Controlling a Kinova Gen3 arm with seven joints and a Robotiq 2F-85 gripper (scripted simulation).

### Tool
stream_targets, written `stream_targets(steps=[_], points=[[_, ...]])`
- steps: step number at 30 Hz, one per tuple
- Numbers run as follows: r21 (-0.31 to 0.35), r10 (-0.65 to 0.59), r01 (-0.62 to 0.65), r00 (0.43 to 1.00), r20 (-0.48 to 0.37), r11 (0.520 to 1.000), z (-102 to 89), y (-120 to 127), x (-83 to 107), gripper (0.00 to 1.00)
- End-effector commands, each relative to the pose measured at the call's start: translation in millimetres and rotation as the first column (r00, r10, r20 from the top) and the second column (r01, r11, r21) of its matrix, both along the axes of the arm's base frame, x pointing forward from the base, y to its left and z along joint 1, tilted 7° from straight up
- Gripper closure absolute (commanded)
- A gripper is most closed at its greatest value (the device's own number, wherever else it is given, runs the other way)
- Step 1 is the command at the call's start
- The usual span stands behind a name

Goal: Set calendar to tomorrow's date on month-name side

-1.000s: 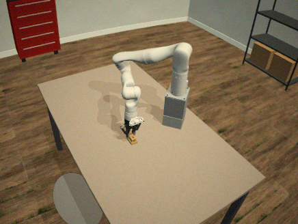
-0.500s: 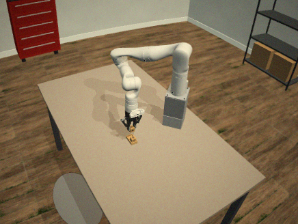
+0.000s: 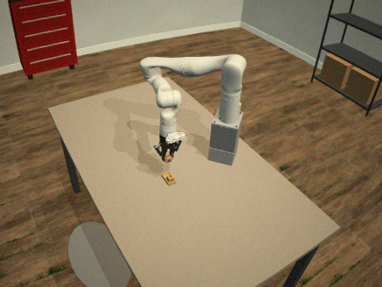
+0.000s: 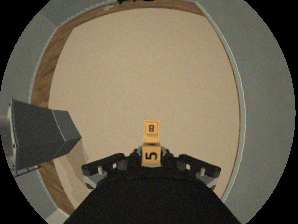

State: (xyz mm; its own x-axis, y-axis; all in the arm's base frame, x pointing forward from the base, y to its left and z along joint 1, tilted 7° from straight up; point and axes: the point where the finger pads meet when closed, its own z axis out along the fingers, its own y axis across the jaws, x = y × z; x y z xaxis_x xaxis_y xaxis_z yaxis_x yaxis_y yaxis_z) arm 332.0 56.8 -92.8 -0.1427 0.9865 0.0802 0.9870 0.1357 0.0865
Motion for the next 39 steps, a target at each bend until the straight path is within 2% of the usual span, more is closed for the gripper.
stream_targets(steps=[1, 21, 32, 34, 39], points=[[-0.001, 0.000, 0.000, 1.000, 0.002, 1.000, 0.6, -0.4, 0.6, 0.74], [0.003, -0.051, 0.051, 0.999, -0.002, 0.999, 0.4, -1.8, 1.4, 0.74], [0.016, -0.222, 0.223, 0.975, -0.017, 0.975, -0.4, -6.7, 4.0, 0.74], [0.016, -0.222, 0.223, 0.975, -0.017, 0.975, -0.4, -6.7, 4.0, 0.74], [0.023, -0.343, 0.344, 0.939, -0.029, 0.939, -1.0, -10.4, 5.7, 0.74]])
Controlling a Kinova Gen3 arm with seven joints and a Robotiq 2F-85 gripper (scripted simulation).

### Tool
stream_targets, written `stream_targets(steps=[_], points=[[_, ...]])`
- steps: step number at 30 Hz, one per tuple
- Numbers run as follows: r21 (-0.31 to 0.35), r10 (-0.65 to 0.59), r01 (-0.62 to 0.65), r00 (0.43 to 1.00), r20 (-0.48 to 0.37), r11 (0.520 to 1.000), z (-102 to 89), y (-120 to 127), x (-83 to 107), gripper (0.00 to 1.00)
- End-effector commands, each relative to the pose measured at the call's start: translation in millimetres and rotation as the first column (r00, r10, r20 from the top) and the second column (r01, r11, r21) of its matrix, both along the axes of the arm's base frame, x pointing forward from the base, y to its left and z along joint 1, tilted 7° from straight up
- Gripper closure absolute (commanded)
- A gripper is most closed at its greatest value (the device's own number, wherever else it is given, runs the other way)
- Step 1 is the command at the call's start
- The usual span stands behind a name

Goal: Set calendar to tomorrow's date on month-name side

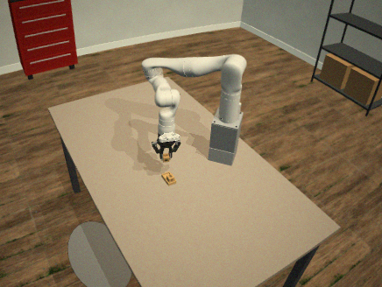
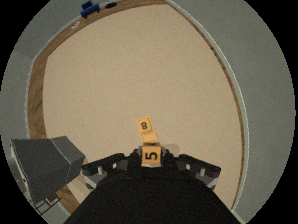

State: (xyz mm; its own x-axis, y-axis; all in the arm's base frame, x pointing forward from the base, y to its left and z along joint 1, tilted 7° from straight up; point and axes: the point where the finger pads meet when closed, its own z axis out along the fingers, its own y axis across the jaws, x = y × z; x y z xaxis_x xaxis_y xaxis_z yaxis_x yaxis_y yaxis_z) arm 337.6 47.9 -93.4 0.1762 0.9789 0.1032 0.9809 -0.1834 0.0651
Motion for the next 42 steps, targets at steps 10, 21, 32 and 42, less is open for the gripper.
stream_targets(steps=[10, 21, 32, 42], points=[[0.028, -0.356, 0.357, 0.934, -0.036, 0.934, -2.2, -11.9, 4.2, 0.74], [0.039, -0.665, 0.669, 0.743, -0.079, 0.742, -4.3, -24.0, 7.7, 0.74], [0.030, -0.895, 0.904, 0.428, -0.128, 0.427, -6.8, -37.8, 10.2, 0.74], [-0.001, -0.985, 1.000, 0.022, -0.172, 0.022, -9.8, -53.2, 11.1, 0.74]])
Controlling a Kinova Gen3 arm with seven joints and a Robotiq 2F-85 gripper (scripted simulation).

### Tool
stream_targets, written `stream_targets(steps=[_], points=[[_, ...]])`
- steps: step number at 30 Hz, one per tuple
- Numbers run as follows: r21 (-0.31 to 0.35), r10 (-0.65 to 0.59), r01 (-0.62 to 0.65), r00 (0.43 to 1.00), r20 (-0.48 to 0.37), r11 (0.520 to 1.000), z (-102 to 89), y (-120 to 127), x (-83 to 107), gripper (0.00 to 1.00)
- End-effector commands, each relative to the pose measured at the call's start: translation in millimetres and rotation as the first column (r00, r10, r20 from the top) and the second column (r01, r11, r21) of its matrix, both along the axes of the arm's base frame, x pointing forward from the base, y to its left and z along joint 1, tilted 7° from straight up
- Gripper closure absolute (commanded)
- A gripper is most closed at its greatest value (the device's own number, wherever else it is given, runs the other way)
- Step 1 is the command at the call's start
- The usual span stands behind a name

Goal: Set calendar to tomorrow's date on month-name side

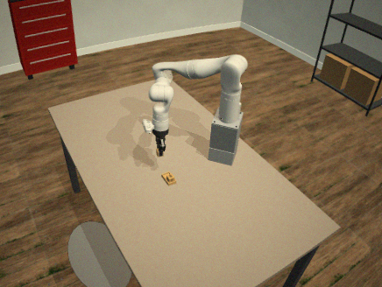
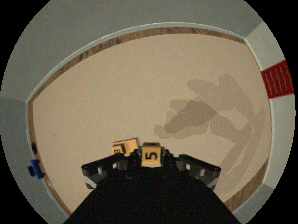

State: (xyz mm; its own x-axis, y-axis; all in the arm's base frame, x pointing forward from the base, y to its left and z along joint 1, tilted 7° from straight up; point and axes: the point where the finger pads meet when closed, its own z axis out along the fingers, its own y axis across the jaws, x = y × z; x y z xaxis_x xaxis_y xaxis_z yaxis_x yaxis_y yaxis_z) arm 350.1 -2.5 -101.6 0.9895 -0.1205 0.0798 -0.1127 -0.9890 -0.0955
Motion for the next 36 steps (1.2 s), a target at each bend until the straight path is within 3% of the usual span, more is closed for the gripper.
stream_targets(steps=[1, 4, 8, 19, 36], points=[[0.013, -0.088, 0.088, 0.996, -0.012, 0.996, -2.0, -4.2, -1.3, 0.74], [0.016, -0.126, 0.126, 0.992, -0.016, 0.992, -2.3, -5.7, -1.3, 0.74], [0.025, -0.266, 0.267, 0.963, -0.033, 0.963, -3.4, -11.1, -1.5, 0.74], [0.035, -0.545, 0.548, 0.835, -0.074, 0.836, -6.1, -22.8, -2.7, 0.74], [0.033, -0.693, 0.698, 0.714, -0.100, 0.715, -7.9, -30.2, -4.0, 0.74]])
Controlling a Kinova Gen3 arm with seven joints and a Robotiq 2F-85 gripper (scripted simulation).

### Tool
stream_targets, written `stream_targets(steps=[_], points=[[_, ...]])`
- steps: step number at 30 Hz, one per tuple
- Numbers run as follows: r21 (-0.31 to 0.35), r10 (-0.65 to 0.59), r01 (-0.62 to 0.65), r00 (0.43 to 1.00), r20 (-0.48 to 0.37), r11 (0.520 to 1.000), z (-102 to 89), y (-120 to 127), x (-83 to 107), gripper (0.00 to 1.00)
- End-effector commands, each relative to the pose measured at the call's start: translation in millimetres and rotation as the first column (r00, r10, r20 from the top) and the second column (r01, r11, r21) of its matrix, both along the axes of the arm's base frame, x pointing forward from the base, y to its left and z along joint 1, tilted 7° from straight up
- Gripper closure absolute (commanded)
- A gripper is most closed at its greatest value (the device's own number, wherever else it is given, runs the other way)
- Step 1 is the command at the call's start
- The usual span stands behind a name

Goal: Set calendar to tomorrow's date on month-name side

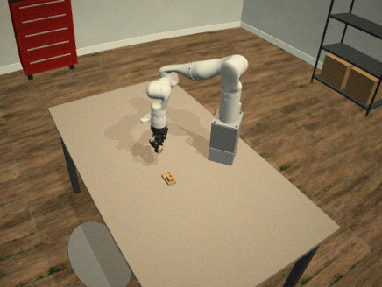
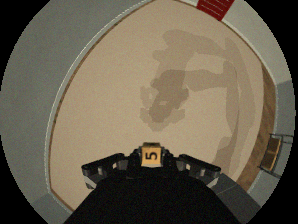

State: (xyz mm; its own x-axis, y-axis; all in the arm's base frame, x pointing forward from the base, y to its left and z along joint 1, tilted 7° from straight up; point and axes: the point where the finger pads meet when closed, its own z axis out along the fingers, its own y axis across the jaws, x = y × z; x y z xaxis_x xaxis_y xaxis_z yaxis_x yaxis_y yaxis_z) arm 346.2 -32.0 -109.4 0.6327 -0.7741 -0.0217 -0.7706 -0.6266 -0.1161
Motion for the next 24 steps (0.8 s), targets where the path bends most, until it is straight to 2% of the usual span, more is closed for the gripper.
stream_targets(steps=[1, 24], points=[[0.002, -0.008, 0.008, 1.000, -0.001, 1.000, 0.0, -0.7, -0.1, 0.74], [0.003, -0.025, 0.025, 1.000, -0.002, 1.000, -0.2, -1.4, -0.3, 0.74]])
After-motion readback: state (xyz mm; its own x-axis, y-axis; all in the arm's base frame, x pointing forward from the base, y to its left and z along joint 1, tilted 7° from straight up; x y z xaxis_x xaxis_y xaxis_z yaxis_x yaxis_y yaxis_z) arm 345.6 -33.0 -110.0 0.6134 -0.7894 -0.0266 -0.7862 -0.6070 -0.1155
